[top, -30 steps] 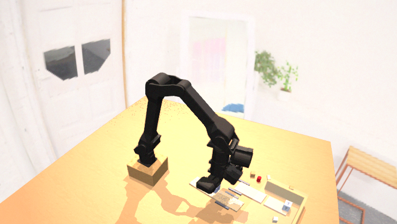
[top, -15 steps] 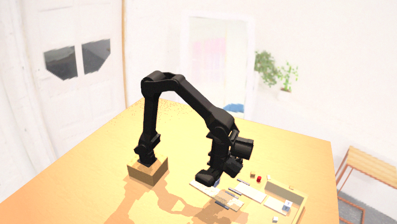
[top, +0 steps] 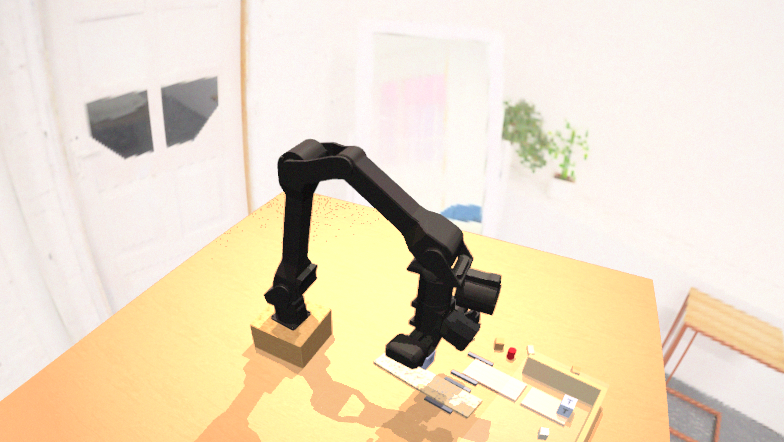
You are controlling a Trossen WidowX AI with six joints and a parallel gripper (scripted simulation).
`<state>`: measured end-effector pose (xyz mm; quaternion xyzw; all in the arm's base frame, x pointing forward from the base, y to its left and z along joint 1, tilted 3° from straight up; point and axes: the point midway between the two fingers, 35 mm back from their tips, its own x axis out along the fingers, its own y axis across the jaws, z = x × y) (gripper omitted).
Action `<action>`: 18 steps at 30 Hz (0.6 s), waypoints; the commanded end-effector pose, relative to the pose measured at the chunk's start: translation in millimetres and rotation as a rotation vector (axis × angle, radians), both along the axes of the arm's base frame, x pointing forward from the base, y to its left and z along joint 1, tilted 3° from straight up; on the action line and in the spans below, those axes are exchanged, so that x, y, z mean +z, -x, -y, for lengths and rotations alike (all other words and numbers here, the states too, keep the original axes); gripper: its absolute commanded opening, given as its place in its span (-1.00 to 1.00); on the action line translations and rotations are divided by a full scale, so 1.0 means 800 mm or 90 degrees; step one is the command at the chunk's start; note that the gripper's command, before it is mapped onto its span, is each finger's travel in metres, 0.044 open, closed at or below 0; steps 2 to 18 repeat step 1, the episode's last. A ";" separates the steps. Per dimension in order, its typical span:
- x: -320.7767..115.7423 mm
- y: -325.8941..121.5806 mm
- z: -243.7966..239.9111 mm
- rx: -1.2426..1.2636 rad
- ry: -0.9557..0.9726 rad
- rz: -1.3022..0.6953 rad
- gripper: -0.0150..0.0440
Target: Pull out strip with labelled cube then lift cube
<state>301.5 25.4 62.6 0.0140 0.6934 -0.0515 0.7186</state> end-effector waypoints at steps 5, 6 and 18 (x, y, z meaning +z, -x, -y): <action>0.002 -0.001 -0.001 -0.002 -0.002 0.002 -0.49; 0.002 -0.001 -0.001 -0.002 -0.002 0.002 -0.49; 0.002 -0.001 -0.001 -0.002 -0.002 0.002 -0.49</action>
